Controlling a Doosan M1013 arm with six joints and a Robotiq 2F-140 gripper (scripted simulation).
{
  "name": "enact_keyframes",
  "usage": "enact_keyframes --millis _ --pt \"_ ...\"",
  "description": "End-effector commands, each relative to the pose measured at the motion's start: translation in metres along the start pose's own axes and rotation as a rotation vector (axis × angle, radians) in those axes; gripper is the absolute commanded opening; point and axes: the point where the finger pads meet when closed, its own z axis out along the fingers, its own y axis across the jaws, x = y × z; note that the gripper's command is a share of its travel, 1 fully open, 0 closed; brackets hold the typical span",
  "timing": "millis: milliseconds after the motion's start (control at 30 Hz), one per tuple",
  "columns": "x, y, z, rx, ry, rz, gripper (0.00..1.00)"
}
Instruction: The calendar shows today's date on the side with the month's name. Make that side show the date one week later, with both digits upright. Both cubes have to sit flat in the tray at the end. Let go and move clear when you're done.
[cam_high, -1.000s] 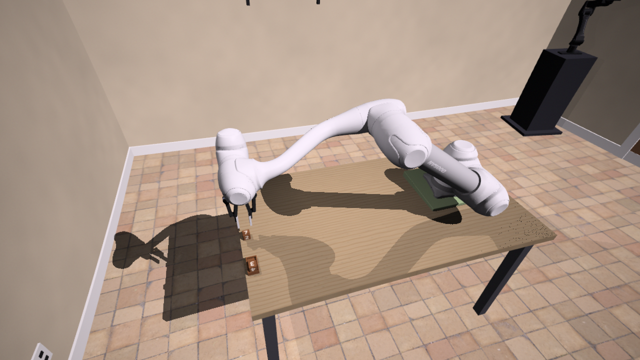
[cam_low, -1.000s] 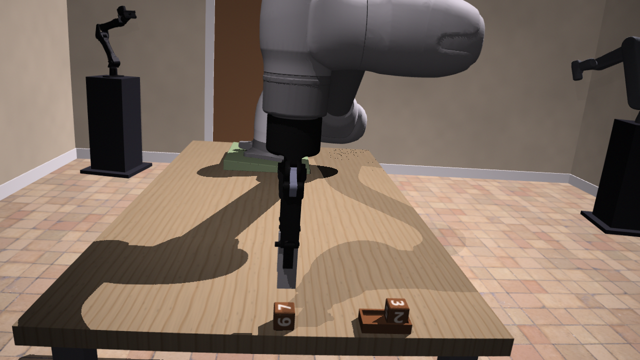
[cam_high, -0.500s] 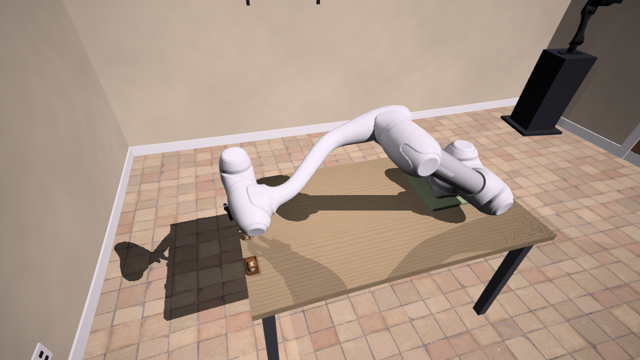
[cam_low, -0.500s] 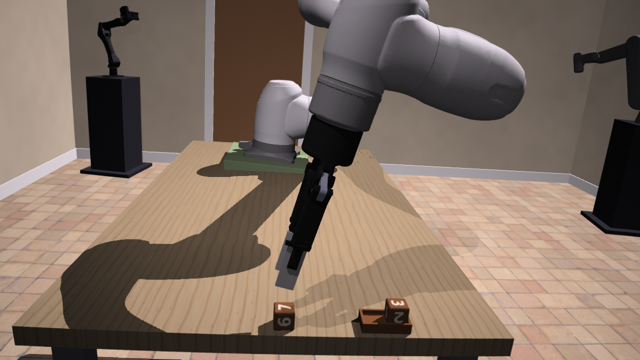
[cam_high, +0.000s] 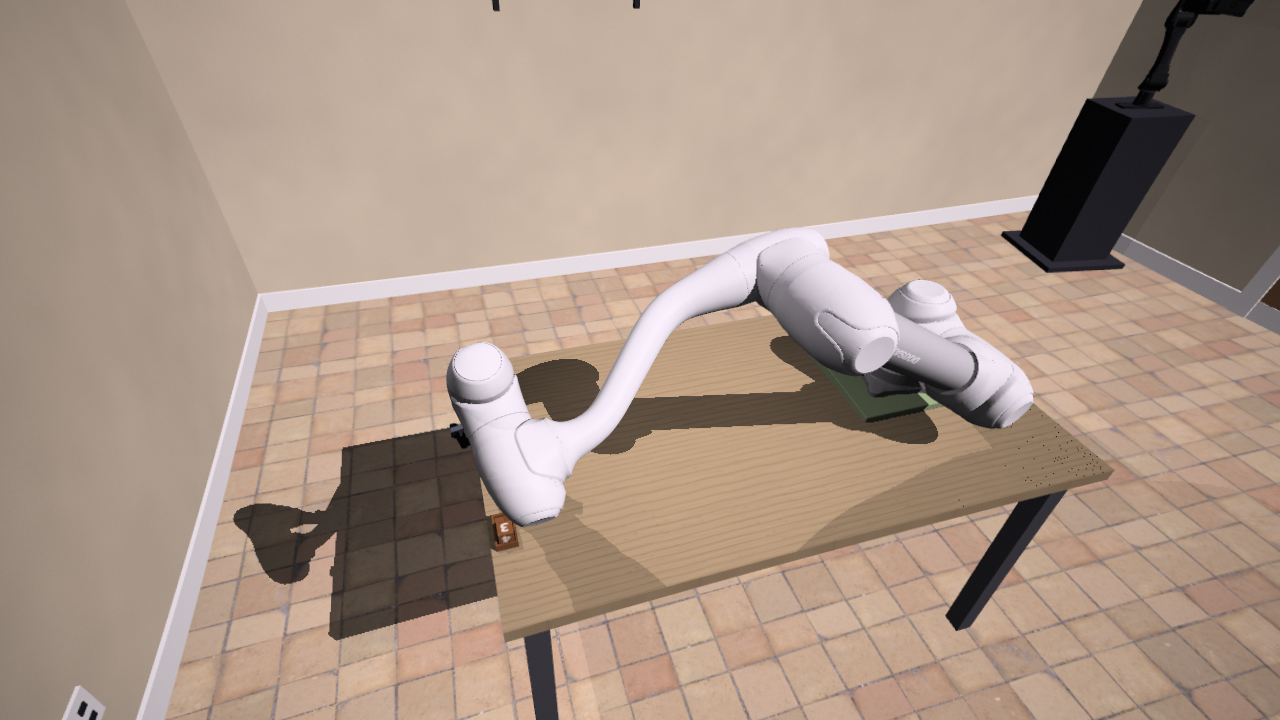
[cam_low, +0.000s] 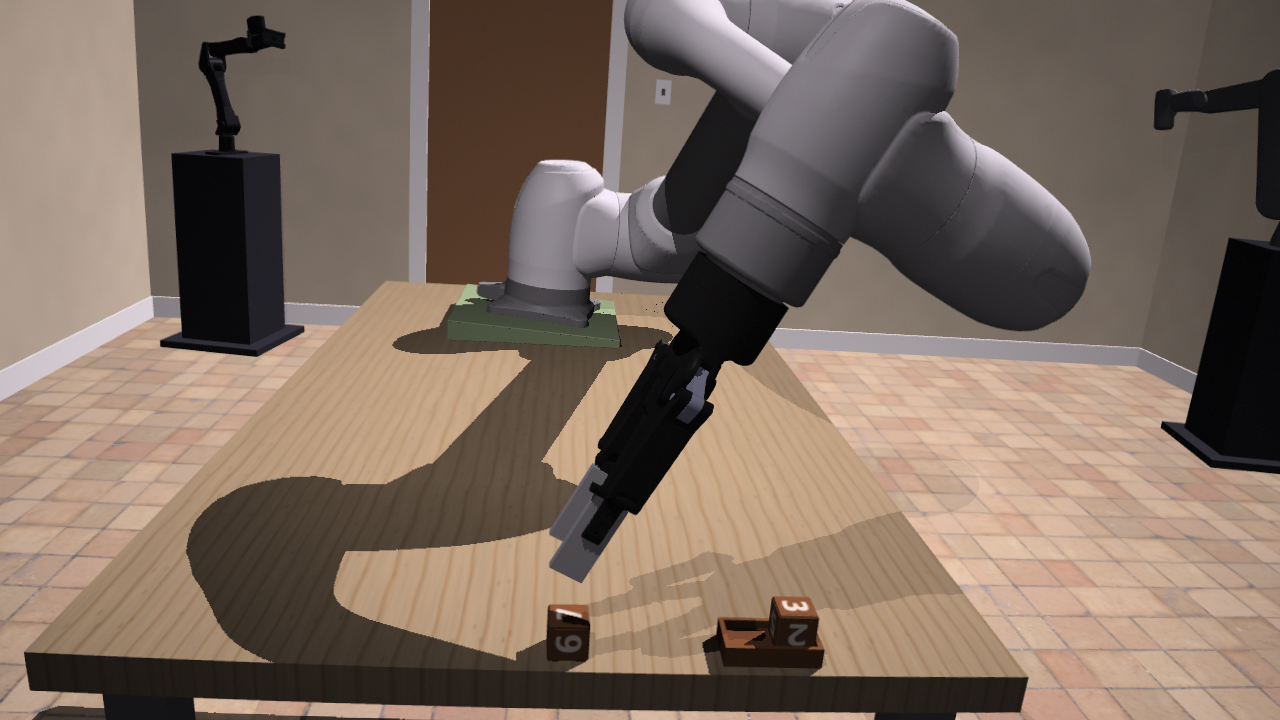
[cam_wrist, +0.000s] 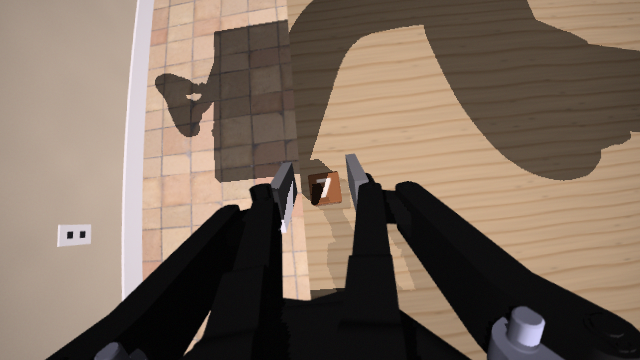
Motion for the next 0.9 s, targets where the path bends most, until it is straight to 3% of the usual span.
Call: enact_keyframes --millis 0,133,300,367,533,867 --pt "-0.0032 -0.0002 -0.0011 0.001 0.038 0.002 0.36" --pt "-0.0038 0.0 -0.0005 -0.001 0.053 0.001 0.36" --pt "-0.0052 0.0007 0.0019 -0.005 0.187 -0.001 0.36" --pt "-0.0052 0.0007 0.0019 -0.005 0.187 -0.001 0.36" --pt "-0.0071 -0.0002 -0.0005 0.001 0.3 0.002 0.36" --pt "-0.0104 -0.0002 0.0 0.001 0.3 0.002 0.36"
